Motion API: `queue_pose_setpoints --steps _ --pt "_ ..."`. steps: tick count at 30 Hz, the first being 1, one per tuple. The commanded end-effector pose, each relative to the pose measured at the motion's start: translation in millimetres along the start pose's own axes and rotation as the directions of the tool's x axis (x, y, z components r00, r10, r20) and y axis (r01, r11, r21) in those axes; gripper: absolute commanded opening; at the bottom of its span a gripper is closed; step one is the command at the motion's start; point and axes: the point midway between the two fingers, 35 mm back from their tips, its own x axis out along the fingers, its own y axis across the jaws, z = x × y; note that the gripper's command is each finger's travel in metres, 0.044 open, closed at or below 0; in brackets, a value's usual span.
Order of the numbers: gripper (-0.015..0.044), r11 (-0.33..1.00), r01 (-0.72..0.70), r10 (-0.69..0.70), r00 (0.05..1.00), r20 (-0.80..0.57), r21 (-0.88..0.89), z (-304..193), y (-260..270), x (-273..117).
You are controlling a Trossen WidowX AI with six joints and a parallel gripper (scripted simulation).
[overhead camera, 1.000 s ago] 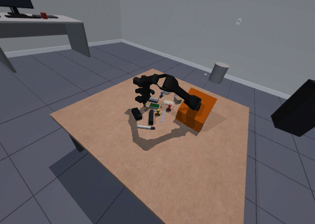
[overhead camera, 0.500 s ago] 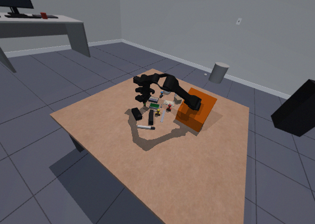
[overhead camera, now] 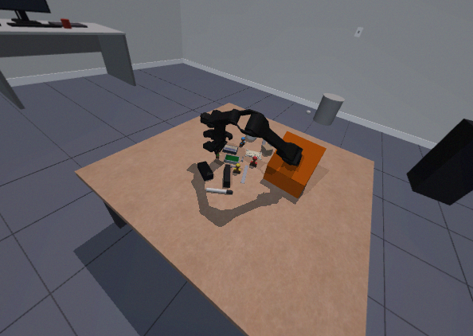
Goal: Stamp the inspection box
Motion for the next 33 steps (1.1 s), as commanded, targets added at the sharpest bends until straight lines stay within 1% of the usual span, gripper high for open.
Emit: queue_pose_setpoints --steps 1,26,33 --pt "0.0 1.0 -0.004 0.004 1.0 0.0 -0.004 -0.1 1.0 -2.8" --pt "0.0 1.0 -0.007 0.007 1.0 0.002 -0.004 -1.5 0.0 -14.8" --pt "0.0 1.0 -0.001 0.001 1.0 0.001 -0.003 -18.8 -40.5 -16.4"
